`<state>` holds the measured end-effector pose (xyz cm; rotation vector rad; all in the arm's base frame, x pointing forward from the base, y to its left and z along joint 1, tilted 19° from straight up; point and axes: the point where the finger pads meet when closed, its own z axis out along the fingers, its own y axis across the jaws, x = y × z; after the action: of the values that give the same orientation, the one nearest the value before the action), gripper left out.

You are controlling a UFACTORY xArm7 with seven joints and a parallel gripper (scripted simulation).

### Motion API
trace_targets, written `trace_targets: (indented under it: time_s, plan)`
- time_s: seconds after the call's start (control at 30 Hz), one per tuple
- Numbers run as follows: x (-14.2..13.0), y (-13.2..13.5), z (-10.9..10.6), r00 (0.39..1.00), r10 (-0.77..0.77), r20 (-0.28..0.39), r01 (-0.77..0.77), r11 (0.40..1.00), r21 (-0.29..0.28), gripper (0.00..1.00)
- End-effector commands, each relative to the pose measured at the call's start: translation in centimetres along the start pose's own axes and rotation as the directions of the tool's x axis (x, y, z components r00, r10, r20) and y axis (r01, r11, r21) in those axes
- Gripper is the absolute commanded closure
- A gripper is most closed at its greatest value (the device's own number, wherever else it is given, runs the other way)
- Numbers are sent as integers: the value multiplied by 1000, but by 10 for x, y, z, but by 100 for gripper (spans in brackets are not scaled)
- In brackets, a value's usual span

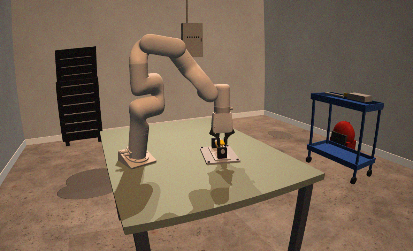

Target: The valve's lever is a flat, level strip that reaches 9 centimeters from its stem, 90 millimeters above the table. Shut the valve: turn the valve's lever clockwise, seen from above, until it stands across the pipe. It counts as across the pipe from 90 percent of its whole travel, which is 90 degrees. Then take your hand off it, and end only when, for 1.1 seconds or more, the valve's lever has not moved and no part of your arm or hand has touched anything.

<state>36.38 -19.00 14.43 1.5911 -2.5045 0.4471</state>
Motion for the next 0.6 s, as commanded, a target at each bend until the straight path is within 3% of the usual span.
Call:
trace_targets:
  time_s: [0.0, 0.57]
  plan:
    - [0, -1, -1, 1000, 5, 0, -5, 1000, 4, 100]
    - [0, 6, -1, 995, 102, 0, -102, 995, 4, 100]
